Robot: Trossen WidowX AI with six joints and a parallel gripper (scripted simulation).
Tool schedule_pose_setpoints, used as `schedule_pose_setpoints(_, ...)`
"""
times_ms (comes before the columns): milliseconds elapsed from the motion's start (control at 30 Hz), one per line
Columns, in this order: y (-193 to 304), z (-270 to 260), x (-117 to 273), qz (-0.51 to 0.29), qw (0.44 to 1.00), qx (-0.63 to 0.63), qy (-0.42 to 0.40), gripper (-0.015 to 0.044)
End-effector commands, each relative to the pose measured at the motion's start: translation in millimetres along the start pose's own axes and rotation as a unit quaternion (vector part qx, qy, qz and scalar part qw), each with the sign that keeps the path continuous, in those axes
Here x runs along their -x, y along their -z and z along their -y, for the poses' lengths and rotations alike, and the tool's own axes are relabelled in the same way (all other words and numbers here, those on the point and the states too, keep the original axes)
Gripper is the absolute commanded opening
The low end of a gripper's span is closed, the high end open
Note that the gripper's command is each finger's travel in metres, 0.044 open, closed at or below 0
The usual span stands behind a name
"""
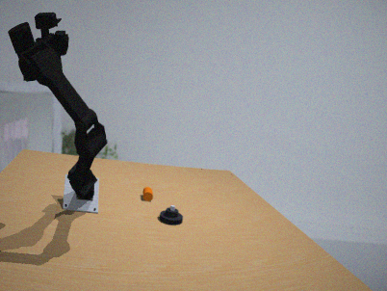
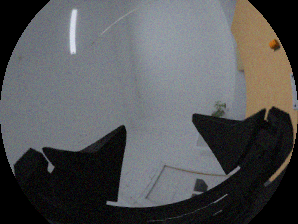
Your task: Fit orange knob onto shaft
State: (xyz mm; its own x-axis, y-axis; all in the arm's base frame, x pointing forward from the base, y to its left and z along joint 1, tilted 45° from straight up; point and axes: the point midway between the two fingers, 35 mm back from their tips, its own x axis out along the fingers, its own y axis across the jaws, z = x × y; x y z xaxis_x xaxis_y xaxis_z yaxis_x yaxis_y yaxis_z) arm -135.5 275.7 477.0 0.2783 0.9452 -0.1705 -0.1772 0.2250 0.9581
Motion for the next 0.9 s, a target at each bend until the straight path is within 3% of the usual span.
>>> schedule_pose_setpoints(0,0.5,1.1,-2.3,0.001,1.000,0.004,0.002,0.0426)
schedule_pose_setpoints(133,6.3,34.9,-56.9,0.041,0.987,0.140,0.061,0.0440)
schedule_pose_setpoints(300,-9.0,96.1,-130.1,0.074,0.926,0.324,0.178,0.0440)
schedule_pose_setpoints(500,-56.2,158.8,-185.8,0.081,0.855,0.416,0.299,0.0440)
schedule_pose_setpoints(700,-113.8,248.9,-226.5,0.015,0.725,0.525,0.446,0.0440)
schedule_pose_setpoints(867,-169.0,329.6,-235.3,-0.085,0.607,0.567,0.550,0.0440)
